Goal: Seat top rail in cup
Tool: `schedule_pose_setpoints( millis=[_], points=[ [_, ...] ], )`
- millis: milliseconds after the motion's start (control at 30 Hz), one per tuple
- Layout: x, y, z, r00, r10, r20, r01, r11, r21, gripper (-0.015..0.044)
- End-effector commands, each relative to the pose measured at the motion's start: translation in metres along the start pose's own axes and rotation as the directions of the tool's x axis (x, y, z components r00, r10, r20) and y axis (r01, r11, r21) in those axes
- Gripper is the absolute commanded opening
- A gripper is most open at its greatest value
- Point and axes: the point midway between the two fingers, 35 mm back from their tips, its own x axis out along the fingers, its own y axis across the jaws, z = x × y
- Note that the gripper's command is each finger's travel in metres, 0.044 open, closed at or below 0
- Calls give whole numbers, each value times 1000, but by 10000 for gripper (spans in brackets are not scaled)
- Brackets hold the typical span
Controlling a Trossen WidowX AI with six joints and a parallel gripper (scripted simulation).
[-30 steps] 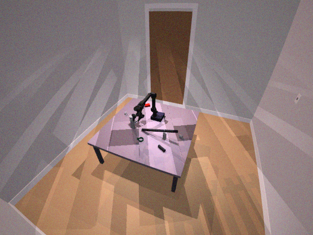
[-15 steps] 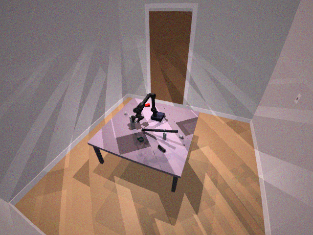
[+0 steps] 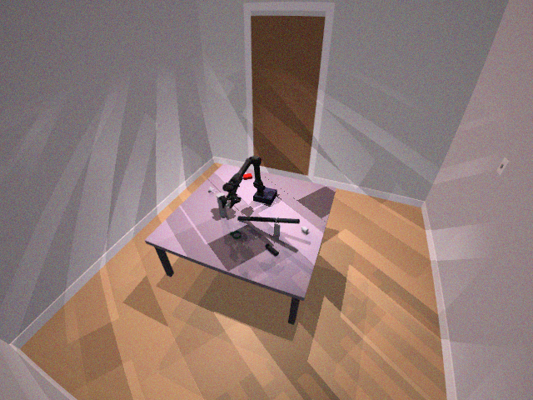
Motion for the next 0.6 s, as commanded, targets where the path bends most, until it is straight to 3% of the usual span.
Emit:
schedule_pose_setpoints(
  millis=[0, 200, 333, 467, 567],
  points=[
    [1, 2, 0, 1000, 4, 3, -4, 1000, -5, 282],
    [1, 2, 0, 1000, 4, 3, -4, 1000, -5, 125],
    [1, 2, 0, 1000, 4, 3, -4, 1000, -5, 98],
    [0, 4, 0, 1000, 4, 20, -3, 999, -34, 0],
    [-1, 6, 0, 1000, 4, 30, -3, 999, -52, 0]
  ],
)
